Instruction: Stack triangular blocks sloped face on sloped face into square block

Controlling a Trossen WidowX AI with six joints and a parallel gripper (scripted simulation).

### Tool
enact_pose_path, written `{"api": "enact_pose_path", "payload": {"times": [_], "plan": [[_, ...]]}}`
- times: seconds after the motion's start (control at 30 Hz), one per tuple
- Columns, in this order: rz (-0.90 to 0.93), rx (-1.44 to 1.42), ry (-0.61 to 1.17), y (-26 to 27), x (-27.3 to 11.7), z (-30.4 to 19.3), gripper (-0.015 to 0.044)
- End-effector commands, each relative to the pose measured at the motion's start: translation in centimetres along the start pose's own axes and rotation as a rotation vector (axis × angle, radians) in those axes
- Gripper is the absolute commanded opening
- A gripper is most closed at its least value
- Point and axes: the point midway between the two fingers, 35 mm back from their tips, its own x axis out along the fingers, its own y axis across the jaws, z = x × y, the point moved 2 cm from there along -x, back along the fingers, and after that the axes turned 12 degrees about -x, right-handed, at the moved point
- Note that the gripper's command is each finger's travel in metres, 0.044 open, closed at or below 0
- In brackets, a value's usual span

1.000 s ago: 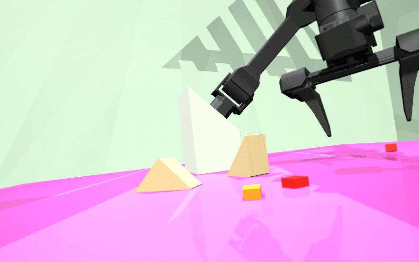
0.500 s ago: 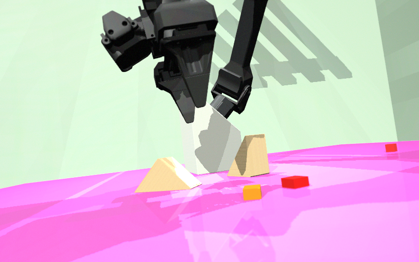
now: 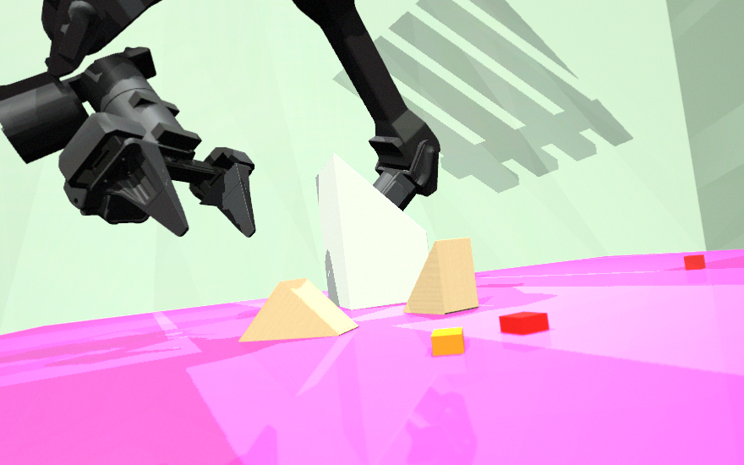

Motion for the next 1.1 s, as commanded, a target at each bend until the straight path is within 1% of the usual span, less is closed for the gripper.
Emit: {"api": "enact_pose_path", "payload": {"times": [0.0, 0.2, 0.4, 0.47, 0.8, 1.07], "plan": [[0.006, 0.005, 0.014, 0.2, 0.5, 0.1, 0.0440], [0.009, 0.007, 0.009, 0.8, 5.6, -0.4, 0.0440], [0.004, 0.004, 0.022, 0.2, 10.4, -1.2, 0.0440], [0.003, 0.004, 0.025, 0.1, 10.9, -1.3, 0.0440], [0.003, 0.004, 0.024, 0.0, 10.8, -1.1, 0.0440], [-0.002, 0.003, 0.021, 0.0, 10.7, -1.0, 0.0230]]}}
